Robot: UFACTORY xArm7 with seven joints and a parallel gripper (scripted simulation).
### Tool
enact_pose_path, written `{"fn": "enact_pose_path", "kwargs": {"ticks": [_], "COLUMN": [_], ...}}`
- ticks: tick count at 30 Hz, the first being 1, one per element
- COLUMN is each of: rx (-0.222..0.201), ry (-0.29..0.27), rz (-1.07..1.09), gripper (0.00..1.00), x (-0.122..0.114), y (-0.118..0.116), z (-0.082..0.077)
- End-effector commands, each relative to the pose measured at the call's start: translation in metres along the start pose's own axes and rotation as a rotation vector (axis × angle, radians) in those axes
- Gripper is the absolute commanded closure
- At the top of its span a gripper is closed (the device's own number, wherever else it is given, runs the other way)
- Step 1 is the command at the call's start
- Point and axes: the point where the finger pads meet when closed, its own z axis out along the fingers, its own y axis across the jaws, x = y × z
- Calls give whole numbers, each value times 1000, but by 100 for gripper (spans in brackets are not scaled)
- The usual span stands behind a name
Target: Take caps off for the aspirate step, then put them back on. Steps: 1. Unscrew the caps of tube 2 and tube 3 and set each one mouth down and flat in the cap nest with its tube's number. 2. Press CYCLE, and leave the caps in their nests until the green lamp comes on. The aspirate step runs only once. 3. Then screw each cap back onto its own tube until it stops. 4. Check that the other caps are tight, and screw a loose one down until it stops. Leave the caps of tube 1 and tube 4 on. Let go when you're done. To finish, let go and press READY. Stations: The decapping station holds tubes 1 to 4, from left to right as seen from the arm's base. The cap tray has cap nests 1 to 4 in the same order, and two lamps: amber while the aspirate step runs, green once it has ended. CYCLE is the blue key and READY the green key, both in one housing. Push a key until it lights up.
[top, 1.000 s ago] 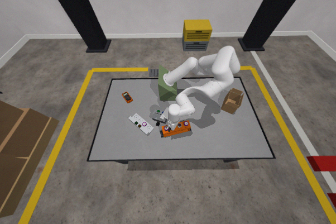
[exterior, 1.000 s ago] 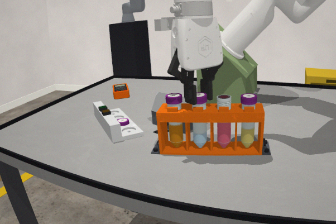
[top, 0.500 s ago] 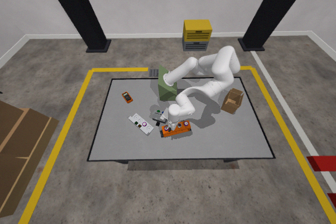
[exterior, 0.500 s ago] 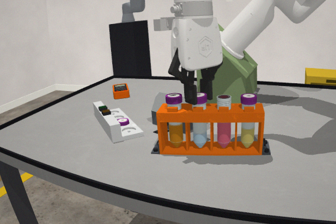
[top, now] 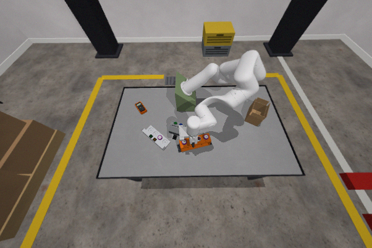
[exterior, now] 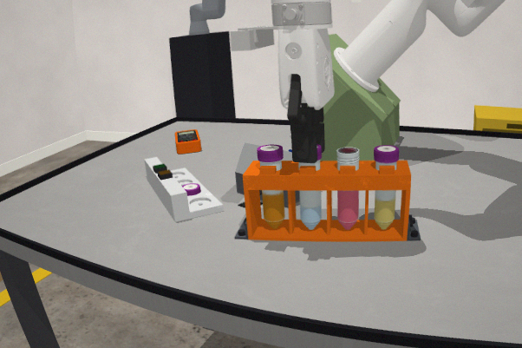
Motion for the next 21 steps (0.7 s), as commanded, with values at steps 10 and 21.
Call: {"fn": "enact_pose_path", "kwargs": {"ticks": [10,21], "rx": [22,24], "ry": [-1,1], "rz": [-679,-930], "gripper": [100,100], "x": [2,2], "y": [-1,-1], "z": [-2,-2]}}
